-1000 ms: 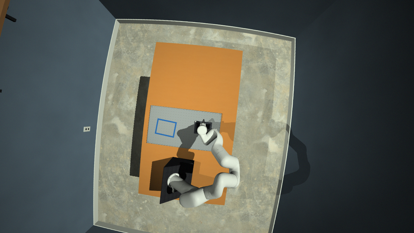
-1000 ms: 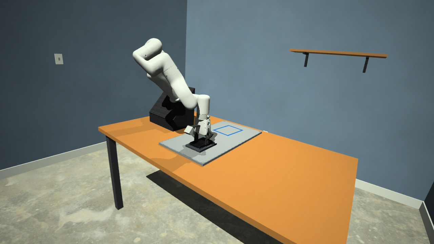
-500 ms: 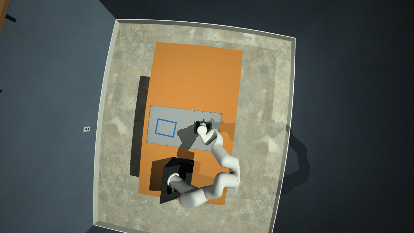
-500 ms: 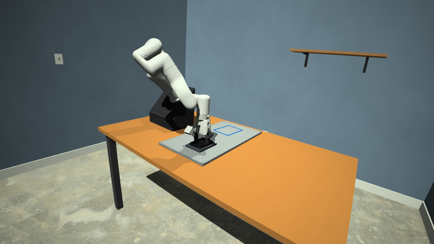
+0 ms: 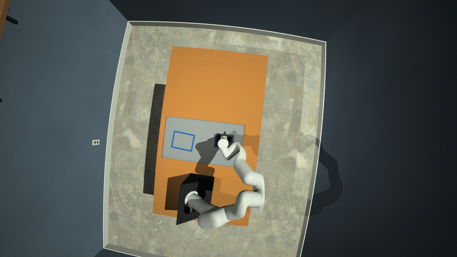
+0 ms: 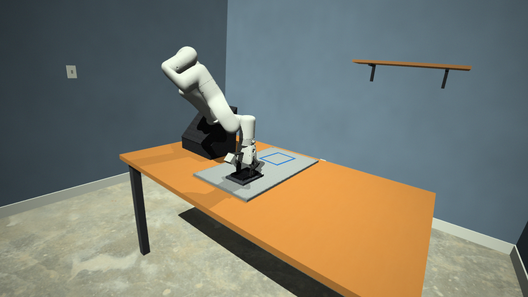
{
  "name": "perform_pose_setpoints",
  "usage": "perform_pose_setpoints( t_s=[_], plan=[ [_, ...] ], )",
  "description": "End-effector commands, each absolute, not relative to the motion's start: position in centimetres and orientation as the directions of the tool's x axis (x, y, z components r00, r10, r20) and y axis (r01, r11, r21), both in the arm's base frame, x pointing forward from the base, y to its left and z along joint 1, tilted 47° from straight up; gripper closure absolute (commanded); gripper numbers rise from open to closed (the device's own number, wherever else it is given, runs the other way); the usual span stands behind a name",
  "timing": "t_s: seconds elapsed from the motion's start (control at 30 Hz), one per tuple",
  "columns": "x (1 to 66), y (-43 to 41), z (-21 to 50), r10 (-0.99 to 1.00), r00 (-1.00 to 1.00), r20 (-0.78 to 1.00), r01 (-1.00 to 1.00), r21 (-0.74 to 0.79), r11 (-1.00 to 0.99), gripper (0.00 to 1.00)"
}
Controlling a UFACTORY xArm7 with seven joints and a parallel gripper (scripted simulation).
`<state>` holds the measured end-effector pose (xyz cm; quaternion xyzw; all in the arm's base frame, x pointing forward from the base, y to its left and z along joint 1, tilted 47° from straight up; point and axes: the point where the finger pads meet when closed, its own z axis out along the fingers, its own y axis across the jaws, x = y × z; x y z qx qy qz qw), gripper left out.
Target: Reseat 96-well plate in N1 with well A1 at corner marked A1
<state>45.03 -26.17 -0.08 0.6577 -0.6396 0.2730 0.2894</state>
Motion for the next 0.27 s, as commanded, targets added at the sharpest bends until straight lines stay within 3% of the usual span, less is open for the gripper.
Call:
perform_pose_setpoints(
  t_s=[0.0,0.23],
  plan=[
    [45.21,-25.63,0.33,-0.684,0.033,0.729,-0.999,0.029,-0.018,0.0],
    [45.22,-24.85,1.06,-0.684,0.033,0.729,-0.999,0.029,-0.018,0.0]
  ],
)
